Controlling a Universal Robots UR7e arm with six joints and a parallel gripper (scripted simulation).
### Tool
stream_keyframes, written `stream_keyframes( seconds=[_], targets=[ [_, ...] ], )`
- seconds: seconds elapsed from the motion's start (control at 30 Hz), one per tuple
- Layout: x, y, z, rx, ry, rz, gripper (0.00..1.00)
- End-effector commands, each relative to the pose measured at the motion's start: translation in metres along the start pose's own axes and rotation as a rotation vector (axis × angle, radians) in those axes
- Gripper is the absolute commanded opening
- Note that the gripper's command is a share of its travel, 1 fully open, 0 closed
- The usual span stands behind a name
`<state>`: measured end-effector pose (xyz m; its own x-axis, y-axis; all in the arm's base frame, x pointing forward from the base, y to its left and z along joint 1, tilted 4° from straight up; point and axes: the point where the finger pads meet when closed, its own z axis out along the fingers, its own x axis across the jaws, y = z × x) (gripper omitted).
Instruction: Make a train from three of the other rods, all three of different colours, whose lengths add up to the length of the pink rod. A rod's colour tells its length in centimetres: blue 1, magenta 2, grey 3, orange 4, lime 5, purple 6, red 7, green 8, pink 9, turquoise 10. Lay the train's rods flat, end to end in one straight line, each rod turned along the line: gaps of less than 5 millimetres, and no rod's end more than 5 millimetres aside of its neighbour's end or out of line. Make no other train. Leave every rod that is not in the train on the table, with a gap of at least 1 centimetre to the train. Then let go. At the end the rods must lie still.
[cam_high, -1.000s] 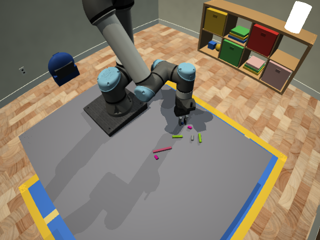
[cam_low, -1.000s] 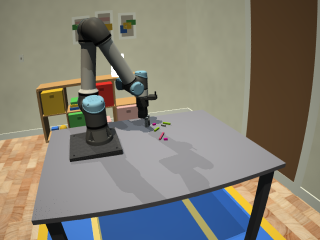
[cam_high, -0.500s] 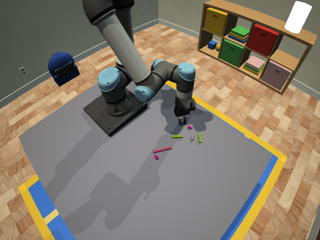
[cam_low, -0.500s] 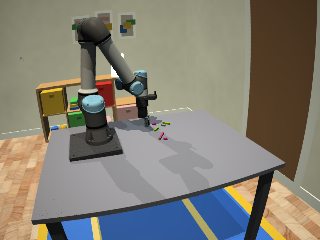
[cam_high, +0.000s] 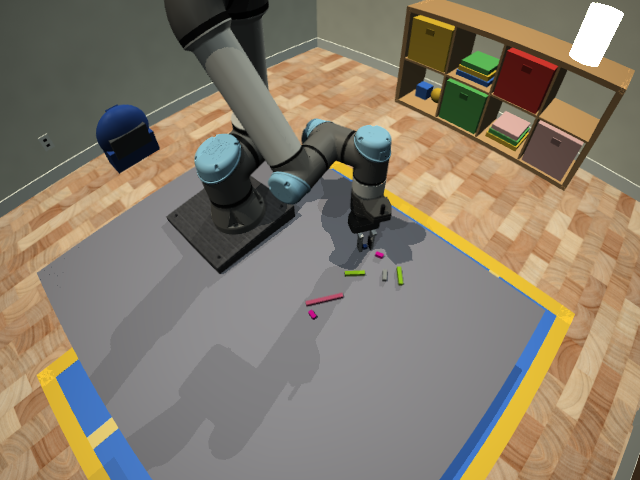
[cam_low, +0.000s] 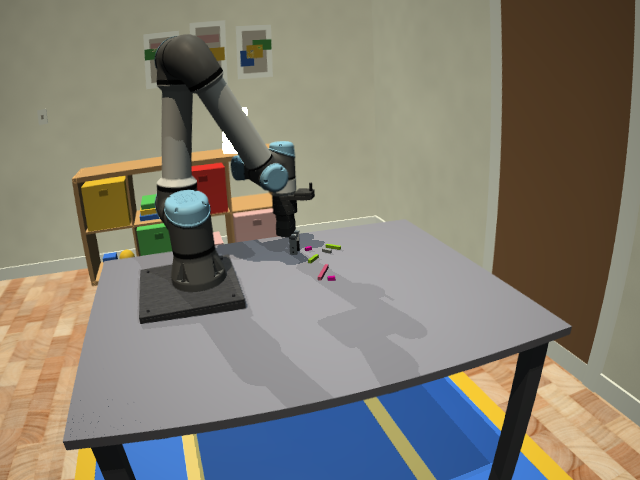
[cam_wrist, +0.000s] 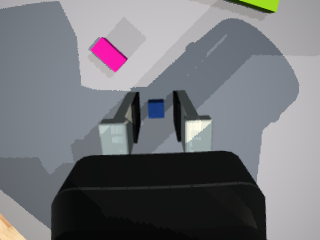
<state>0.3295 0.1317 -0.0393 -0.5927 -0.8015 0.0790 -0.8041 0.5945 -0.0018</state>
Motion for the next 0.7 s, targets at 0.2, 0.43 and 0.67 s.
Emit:
stream_keyframes(
  seconds=[0.2,0.43,0.67],
  targets=[
    [-0.0003,-0.0003,-0.0003,0.001,-0.001,0.0,0.24],
    [-0.0003,-0.0003,-0.0003,0.001,-0.001,0.0,0.24],
    [-0.0003,-0.0003,-0.0003,0.001,-0.001,0.0,0.24]
  ],
)
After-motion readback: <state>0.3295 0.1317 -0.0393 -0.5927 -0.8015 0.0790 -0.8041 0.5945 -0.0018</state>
